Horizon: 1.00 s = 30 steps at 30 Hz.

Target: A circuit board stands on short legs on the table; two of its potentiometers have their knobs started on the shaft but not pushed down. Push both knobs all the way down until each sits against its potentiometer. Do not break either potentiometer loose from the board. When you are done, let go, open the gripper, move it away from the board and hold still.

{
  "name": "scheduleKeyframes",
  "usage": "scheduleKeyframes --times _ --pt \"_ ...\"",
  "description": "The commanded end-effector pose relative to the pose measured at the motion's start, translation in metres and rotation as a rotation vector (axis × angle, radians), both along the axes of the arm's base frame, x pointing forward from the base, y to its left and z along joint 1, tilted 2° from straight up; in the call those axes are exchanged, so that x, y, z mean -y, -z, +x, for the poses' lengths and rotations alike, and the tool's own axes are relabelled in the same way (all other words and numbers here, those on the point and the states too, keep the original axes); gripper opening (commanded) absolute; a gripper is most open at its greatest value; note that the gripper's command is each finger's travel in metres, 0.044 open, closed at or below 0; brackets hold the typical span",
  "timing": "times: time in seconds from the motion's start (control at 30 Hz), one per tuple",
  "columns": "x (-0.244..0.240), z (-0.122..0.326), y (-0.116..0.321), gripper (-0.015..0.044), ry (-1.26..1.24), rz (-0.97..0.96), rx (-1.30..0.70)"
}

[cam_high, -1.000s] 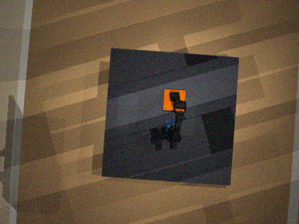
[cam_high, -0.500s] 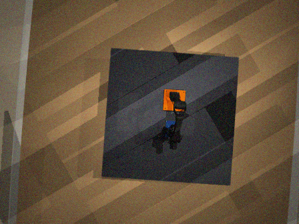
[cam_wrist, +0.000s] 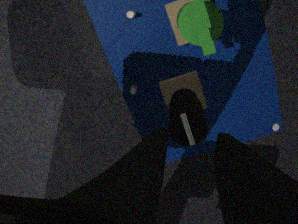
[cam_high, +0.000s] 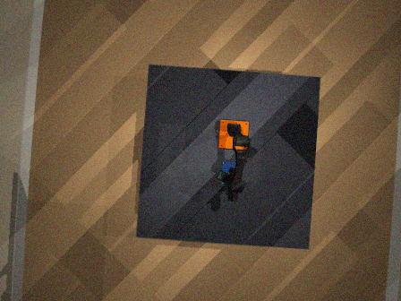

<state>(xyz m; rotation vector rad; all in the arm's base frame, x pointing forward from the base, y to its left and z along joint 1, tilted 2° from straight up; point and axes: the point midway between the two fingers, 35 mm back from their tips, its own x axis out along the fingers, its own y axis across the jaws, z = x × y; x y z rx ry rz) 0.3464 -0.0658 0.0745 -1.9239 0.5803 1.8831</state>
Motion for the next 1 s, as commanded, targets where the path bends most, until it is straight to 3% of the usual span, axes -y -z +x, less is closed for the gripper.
scheduleKeyframes --times 0.0,0.3,0.53,0.97 --pt "0.0 0.0 0.001 0.021 0.0 0.001 -0.002" --pt "-0.023 -0.088 -0.022 0.044 0.004 -0.001 -0.009" --pt "-0.038 -0.163 -0.017 0.044 -0.002 -0.003 -0.01" --pt "-0.038 -0.165 -0.017 0.044 -0.002 -0.003 -0.01"
